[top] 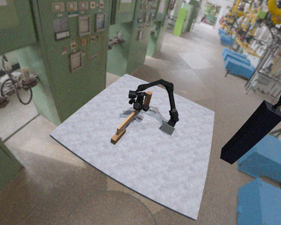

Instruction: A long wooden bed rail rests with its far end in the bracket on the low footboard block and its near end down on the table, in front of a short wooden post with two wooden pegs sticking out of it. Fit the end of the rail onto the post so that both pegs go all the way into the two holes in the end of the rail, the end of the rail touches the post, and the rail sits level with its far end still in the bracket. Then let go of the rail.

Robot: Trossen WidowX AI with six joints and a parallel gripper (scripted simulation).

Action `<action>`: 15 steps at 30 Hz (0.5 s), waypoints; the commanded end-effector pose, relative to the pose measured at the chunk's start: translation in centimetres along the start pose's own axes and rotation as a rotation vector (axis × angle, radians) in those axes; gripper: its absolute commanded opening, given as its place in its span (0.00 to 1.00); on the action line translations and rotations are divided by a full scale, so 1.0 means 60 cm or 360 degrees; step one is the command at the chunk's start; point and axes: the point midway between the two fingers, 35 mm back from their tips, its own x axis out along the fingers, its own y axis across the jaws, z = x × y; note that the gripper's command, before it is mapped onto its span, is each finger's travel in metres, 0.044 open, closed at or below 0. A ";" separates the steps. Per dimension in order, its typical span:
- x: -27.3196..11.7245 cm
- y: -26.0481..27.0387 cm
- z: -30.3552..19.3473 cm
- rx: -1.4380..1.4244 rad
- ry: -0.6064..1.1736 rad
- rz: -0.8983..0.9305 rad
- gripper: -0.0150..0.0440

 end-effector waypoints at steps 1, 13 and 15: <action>-0.009 -0.001 0.003 -0.0001 -0.0028 -0.0017 0.25; -0.006 -0.001 0.003 -0.0001 -0.0028 -0.0017 0.25; -0.006 -0.001 0.003 -0.0001 -0.0028 -0.0017 0.25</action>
